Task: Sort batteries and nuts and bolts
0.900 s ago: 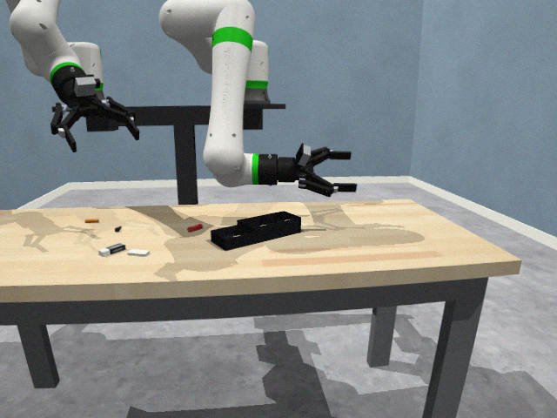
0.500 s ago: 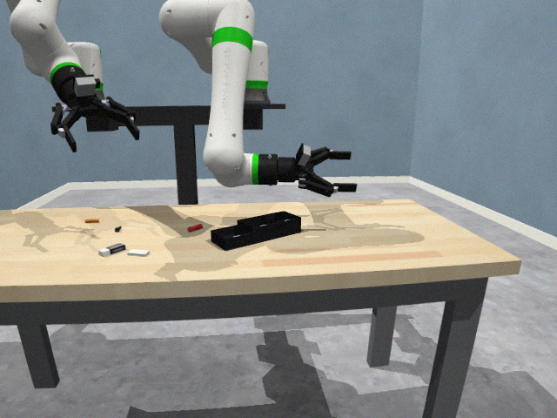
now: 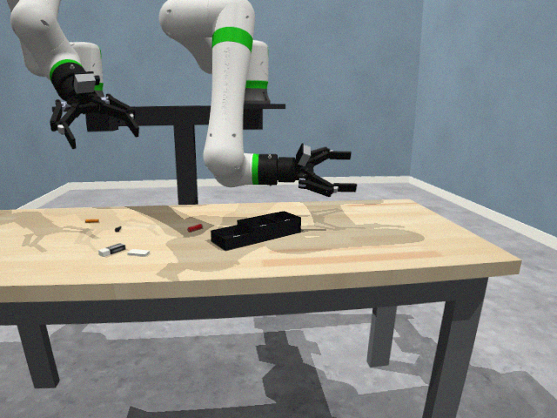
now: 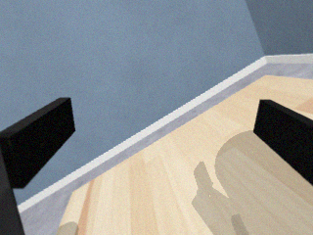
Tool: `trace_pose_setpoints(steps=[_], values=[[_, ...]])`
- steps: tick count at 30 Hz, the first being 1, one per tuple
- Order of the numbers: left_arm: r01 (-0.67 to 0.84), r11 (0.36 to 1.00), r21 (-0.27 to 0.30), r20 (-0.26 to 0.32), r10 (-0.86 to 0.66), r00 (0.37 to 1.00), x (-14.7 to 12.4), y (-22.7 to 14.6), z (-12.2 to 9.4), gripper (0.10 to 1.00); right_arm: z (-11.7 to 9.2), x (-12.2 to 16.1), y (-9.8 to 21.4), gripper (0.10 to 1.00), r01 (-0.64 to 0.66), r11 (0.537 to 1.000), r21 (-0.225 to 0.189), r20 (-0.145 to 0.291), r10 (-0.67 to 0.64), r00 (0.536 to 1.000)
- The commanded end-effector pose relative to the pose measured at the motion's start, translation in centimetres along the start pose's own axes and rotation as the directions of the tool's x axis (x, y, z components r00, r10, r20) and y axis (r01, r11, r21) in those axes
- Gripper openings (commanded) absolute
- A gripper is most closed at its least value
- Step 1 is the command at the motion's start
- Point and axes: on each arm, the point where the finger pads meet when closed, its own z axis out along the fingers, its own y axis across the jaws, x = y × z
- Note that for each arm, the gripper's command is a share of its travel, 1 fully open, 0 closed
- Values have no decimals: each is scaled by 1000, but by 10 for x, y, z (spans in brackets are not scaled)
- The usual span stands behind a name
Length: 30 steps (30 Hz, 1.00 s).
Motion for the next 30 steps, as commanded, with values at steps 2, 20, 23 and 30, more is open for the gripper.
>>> trace_pose_setpoints(steps=[2,20,23,30], values=[[1,1000,0,0,-1,1000,1,0,0,1000,-1,2,2,1000,-4,1000,-6,-2,4,1000],[1,1000,0,0,-1,1000,1,0,0,1000,-23,3,41,1000,-77,992,-102,-6,76,997],[1,1000,0,0,-1,1000,1,0,0,1000,-28,3,50,1000,-94,988,-124,-7,94,996],[1,1000,0,0,-1,1000,1,0,0,1000,-50,0,80,1000,-157,967,-203,-15,157,987]])
